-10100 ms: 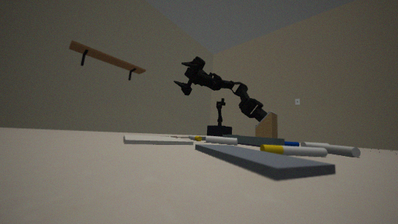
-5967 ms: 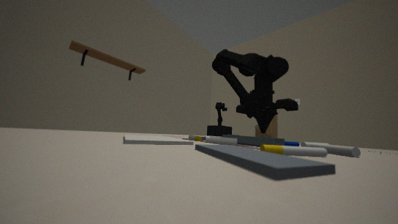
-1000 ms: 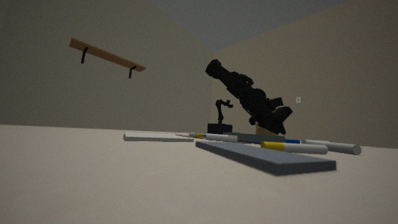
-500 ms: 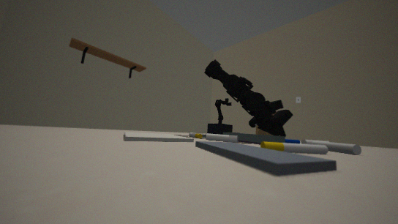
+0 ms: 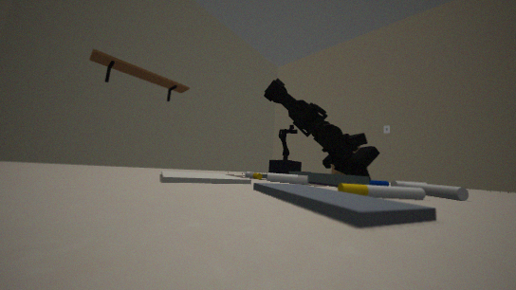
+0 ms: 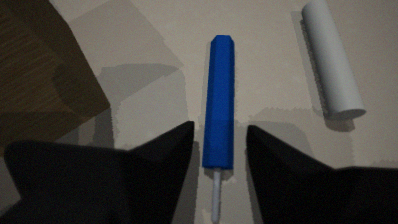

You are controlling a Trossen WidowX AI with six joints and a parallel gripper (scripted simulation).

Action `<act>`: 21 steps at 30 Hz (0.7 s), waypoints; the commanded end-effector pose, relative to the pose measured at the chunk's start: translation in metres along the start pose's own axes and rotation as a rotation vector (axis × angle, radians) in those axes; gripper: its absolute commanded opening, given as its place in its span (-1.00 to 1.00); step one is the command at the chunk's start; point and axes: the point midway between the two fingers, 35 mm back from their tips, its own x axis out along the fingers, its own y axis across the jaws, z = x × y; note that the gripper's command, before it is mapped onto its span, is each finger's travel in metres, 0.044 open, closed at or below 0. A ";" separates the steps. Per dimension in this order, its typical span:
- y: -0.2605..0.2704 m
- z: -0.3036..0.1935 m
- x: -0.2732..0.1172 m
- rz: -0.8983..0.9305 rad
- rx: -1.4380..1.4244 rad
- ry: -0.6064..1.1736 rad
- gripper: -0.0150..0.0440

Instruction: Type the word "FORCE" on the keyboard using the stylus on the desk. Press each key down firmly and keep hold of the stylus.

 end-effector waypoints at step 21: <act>-0.001 0.004 -0.005 -0.001 0.000 -0.001 -0.49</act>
